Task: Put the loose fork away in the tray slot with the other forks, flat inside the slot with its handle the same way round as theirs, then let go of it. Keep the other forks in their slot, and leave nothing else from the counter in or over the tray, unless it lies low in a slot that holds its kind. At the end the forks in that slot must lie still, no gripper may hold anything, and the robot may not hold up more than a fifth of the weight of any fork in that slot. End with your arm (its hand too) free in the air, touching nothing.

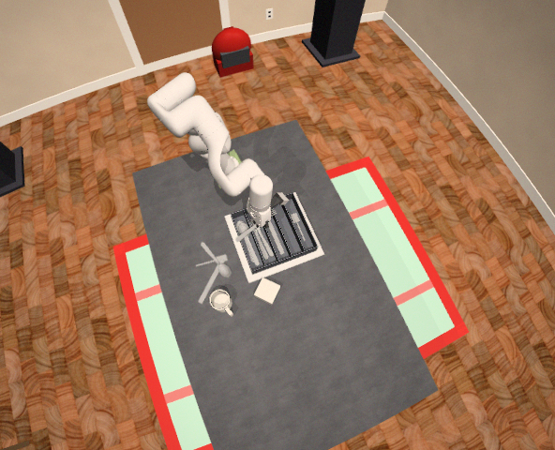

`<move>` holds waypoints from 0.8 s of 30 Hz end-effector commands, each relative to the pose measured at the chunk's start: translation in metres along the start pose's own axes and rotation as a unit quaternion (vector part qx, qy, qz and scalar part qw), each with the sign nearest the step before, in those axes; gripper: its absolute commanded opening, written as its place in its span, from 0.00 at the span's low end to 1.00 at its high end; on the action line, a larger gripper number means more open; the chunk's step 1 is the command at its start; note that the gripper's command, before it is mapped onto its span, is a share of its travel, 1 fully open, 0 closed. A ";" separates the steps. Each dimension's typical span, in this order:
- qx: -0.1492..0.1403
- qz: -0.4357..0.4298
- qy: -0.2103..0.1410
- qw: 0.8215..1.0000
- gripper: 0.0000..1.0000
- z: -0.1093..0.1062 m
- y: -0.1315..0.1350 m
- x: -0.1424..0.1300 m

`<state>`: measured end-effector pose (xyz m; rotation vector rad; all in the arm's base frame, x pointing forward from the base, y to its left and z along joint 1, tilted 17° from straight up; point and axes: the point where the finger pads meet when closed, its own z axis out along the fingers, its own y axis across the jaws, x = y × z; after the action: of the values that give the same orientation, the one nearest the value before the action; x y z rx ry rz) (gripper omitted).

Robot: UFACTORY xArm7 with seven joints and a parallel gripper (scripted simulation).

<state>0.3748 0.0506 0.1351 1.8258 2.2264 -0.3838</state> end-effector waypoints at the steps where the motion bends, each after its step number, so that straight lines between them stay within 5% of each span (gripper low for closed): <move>1: -0.008 -0.139 0.008 0.990 0.02 0.000 0.001 0.000; 6: -0.008 -0.212 0.005 0.977 0.02 0.001 0.001 0.000; 7: -0.009 -0.282 0.003 0.959 0.02 0.002 0.001 0.000; 12: -0.009 -0.370 0.002 0.929 0.02 0.003 0.001 0.000; 21: -0.020 -0.560 0.006 0.828 0.02 0.003 0.001 0.001; 23: -0.020 -0.560 0.006 0.828 0.02 0.003 0.001 0.001; 24: -0.040 -0.613 0.000 0.789 0.02 0.004 0.000 0.003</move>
<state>0.3747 0.0498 0.1308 0.4271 2.9851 -0.5434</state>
